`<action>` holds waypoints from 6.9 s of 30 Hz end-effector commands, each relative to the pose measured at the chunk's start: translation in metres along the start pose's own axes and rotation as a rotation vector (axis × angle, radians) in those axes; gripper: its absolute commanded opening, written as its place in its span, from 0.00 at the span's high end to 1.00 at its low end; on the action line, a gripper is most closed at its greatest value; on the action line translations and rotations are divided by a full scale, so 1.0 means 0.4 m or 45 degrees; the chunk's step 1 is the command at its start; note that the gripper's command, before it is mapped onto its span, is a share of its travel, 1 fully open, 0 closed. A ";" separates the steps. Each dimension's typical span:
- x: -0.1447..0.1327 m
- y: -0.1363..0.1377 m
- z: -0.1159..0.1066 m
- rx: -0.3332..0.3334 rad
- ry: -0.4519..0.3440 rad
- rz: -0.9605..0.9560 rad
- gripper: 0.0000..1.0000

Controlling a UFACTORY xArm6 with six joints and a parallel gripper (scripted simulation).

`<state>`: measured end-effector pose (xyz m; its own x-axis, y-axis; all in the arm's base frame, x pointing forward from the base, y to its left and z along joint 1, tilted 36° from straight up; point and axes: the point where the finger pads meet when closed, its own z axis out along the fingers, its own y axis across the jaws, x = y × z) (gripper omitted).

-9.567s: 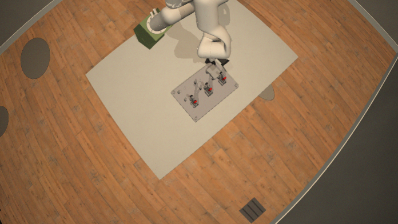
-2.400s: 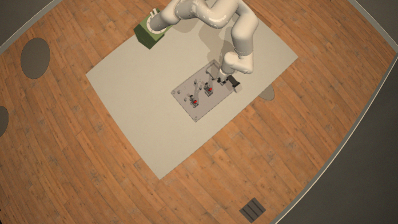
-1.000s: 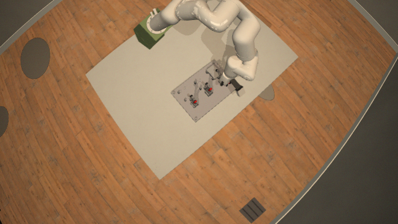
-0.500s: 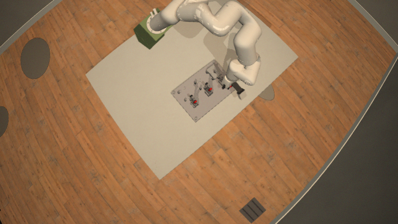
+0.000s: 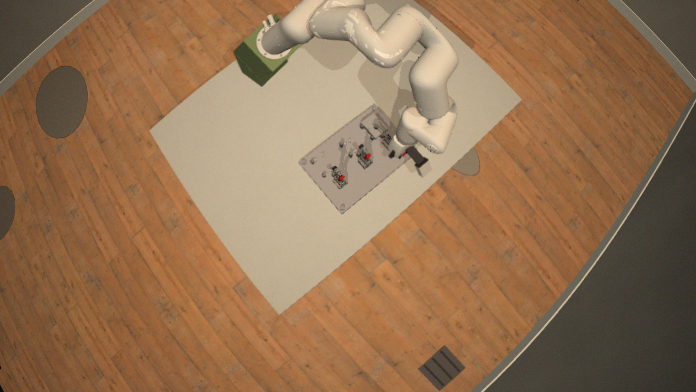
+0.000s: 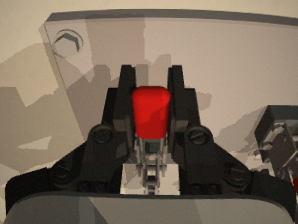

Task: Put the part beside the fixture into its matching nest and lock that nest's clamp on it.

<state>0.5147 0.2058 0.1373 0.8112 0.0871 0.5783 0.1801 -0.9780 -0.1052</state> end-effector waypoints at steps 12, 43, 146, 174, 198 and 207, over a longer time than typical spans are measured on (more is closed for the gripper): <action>0.003 -0.001 0.002 0.001 0.001 0.000 1.00; 0.006 -0.001 0.011 0.001 0.001 0.000 1.00; 0.006 -0.001 -0.139 0.001 0.001 0.000 1.00; 0.005 -0.001 -0.139 0.001 0.001 0.000 1.00; 0.001 0.000 -0.138 0.001 0.001 0.000 1.00; 0.001 0.000 -0.136 0.001 0.001 0.000 1.00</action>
<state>0.4841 0.1951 0.1803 0.8123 0.0877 0.5765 0.1803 -0.9779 -0.1054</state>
